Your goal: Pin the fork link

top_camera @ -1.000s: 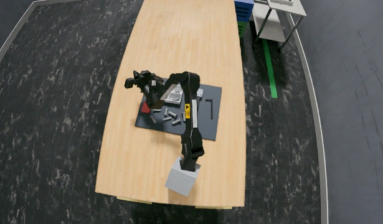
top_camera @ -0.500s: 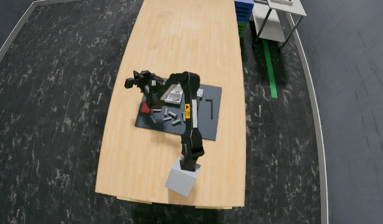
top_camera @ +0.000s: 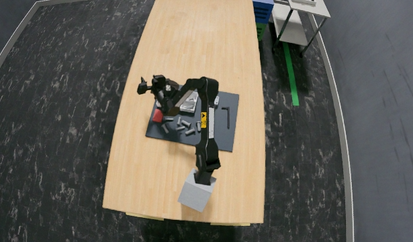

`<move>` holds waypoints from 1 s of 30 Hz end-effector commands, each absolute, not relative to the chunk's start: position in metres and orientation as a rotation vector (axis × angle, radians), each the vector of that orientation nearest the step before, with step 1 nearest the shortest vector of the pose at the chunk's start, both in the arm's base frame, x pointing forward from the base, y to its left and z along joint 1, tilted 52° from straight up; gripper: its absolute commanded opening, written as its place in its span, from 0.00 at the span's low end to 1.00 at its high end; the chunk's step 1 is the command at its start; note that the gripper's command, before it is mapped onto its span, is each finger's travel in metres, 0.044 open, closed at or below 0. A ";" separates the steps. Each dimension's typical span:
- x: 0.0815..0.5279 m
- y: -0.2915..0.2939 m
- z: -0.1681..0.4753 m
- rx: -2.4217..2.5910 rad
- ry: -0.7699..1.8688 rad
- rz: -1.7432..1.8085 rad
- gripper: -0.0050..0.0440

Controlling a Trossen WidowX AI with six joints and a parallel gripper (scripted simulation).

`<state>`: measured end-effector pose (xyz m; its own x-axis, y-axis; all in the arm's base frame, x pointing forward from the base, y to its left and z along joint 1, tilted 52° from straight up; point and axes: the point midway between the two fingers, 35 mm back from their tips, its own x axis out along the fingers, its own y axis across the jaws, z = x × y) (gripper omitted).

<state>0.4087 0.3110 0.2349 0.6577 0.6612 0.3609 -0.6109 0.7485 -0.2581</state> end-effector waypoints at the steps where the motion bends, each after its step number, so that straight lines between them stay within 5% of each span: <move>1: 0.410 0.293 0.262 -0.106 -0.467 0.683 1.00; 21: 0.402 0.133 0.330 -0.073 -0.260 0.359 1.00; 30: 0.346 0.036 0.338 -0.025 -0.130 0.116 1.00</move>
<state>0.3741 0.0642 0.3277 0.9728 0.1807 0.1448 -0.1745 0.9831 -0.0545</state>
